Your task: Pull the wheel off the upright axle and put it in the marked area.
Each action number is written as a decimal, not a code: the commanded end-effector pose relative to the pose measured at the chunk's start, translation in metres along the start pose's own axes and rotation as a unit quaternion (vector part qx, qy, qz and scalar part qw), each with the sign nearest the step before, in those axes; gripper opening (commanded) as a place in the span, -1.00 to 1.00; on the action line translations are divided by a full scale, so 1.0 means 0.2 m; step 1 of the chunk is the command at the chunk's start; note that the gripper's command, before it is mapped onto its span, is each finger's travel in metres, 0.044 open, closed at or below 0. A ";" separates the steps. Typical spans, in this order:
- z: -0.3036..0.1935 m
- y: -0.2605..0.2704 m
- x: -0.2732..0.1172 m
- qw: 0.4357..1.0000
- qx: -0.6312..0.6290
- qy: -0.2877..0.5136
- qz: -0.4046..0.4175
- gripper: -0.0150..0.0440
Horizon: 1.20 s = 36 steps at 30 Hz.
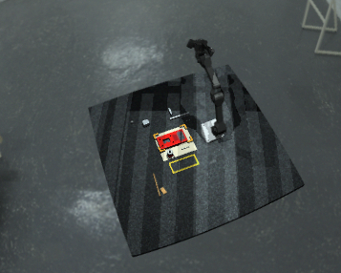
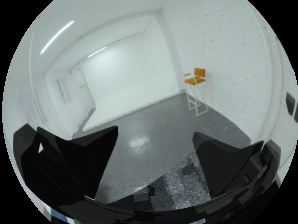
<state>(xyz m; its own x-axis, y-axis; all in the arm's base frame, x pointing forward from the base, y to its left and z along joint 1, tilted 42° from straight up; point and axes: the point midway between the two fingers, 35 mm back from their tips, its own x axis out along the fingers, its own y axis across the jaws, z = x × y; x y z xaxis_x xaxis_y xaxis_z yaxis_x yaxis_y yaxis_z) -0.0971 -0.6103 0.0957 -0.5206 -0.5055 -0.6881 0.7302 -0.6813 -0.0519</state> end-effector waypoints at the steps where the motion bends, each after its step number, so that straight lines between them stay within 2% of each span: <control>1: -0.01 0.01 0.00 1.000 -0.003 0.002 0.002 0.78; 4: -0.11 0.13 -0.08 0.998 -0.045 0.024 0.031 0.53; 11: -0.44 0.42 -0.33 0.974 -0.171 0.089 0.115 0.53; 18: -0.80 0.62 -0.63 0.925 -0.291 0.149 0.195 0.53; 27: -1.27 0.72 -1.05 0.825 -0.433 0.219 0.288 0.53; 36: -1.72 0.66 -1.50 0.692 -0.553 0.282 0.367 0.53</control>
<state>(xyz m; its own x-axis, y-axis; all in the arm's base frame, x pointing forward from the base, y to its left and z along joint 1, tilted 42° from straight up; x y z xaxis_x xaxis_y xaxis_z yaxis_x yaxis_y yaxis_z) 0.2846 -0.4049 0.0474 0.1745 -0.0958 -0.9800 0.8374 0.5380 0.0965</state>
